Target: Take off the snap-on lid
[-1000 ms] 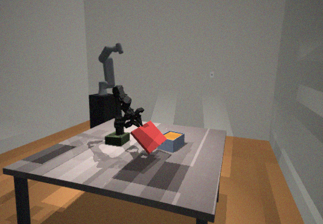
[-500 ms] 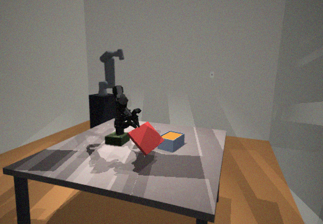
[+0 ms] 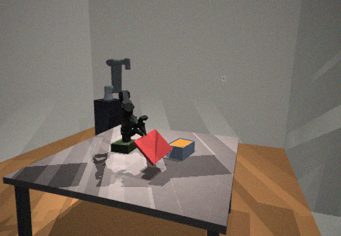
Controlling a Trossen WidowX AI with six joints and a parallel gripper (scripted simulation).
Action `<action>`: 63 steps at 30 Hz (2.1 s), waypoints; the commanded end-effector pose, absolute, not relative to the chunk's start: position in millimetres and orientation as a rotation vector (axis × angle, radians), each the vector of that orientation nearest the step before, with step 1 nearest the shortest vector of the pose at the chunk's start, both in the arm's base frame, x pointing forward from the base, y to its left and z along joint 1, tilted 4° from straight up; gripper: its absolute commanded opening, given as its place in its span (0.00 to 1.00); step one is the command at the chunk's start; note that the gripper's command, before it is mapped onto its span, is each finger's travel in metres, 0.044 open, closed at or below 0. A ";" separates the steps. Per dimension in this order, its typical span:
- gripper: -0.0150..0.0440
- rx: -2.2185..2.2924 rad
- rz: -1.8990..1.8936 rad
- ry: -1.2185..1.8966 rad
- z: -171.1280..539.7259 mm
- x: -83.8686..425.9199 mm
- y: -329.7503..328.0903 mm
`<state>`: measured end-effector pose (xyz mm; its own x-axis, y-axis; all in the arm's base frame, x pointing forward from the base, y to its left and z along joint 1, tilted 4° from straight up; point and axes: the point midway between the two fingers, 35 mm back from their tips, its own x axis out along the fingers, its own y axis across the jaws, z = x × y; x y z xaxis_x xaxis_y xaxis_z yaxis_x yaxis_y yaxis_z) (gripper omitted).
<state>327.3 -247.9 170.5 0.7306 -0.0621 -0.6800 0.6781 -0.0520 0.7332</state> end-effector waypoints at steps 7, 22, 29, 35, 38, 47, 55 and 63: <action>0.25 1.514 -0.636 0.523 161.2 327.9 -245.8; 0.25 1.514 -0.636 0.523 149.3 327.4 -245.8; 0.25 1.514 -0.636 0.523 143.6 327.1 -245.8; 0.25 1.514 -0.636 0.523 138.8 326.9 -245.8; 0.25 1.514 -0.636 0.523 136.4 326.8 -245.8; 0.25 1.514 -0.636 0.523 129.2 326.5 -245.8; 0.25 1.514 -0.636 0.523 122.8 326.2 -245.8; 0.25 1.514 -0.636 0.523 116.3 326.0 -245.8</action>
<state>325.1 -246.2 117.3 0.7299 -0.0621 -0.6807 0.6787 -0.0528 0.7325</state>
